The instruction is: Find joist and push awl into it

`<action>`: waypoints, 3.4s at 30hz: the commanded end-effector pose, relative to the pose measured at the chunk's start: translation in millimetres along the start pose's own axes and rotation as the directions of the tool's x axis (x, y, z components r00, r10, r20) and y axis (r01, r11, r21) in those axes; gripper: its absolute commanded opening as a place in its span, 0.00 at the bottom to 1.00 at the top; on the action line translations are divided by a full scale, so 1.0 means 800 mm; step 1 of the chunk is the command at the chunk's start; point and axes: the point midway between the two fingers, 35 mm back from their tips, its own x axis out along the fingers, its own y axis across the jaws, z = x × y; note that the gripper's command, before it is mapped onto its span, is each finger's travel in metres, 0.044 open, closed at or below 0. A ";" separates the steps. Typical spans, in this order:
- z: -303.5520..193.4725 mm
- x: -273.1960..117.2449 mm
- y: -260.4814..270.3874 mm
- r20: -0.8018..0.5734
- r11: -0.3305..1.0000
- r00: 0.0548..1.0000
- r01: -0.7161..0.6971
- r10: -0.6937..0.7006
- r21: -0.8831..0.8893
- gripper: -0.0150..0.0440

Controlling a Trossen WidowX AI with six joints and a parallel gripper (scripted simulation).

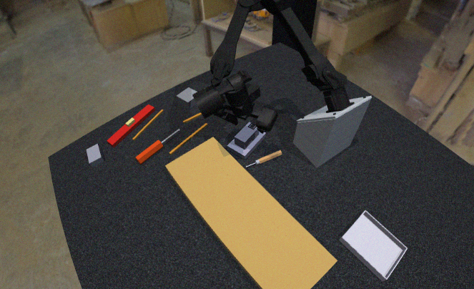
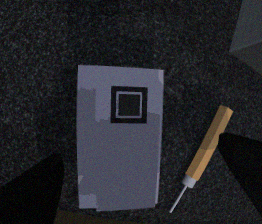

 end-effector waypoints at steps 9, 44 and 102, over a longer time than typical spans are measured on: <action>0.004 -0.001 0.002 0.013 0.988 0.997 -0.072 0.070 0.134 1.00; -0.009 0.056 0.010 0.014 0.986 0.998 -0.068 0.067 0.149 1.00; 0.022 -0.063 -0.003 0.011 0.987 0.998 -0.065 0.064 0.149 0.25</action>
